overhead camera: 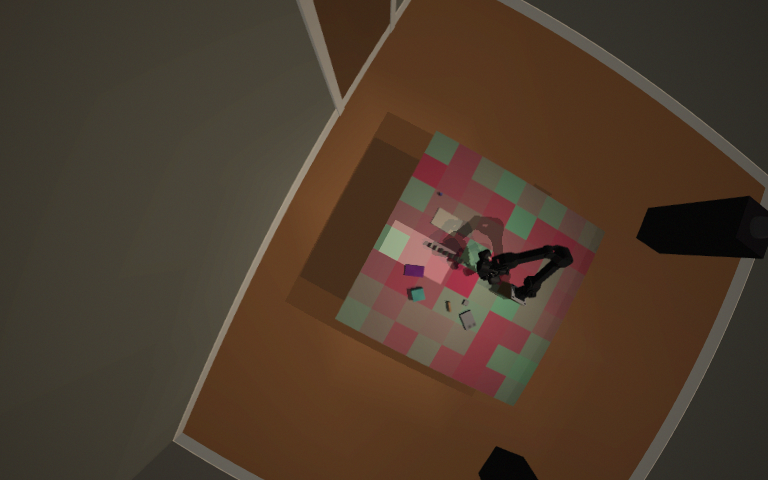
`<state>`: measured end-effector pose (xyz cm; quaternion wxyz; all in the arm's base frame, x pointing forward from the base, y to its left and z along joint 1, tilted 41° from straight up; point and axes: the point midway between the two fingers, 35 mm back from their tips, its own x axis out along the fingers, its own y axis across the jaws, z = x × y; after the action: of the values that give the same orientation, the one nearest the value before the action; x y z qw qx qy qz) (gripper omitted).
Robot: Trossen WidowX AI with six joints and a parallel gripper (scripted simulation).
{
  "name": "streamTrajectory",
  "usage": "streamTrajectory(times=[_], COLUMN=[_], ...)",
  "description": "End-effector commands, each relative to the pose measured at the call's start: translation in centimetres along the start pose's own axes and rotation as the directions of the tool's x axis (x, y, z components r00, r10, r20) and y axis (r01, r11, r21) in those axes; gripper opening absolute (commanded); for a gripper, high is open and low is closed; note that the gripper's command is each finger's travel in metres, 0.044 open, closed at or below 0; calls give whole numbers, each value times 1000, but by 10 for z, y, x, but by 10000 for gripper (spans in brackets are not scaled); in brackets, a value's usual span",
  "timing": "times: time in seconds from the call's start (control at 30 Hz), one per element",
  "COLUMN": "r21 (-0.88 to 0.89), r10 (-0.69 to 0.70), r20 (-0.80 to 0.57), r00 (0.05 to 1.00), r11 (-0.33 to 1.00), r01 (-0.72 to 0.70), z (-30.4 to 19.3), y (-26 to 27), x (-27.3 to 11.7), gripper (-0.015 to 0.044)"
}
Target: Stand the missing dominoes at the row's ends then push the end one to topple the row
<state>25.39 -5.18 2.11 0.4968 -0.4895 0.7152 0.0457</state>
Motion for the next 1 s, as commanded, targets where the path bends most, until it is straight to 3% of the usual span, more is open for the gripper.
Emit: streamTrajectory(times=[0.0,0.1,0.37,0.97], r21=[-37,-37,-37,-38], r10=[-10,-9,-12,-12], r20=[4,4,1,0], r00=[1000,1000,1000,1000], r11=[999,999,999,999], r01=[10,9,12,12], z=[-4,-3,-5,-8], y=[2,1,0,0], x=[1,7,66,82], gripper=[440,440,440,440])
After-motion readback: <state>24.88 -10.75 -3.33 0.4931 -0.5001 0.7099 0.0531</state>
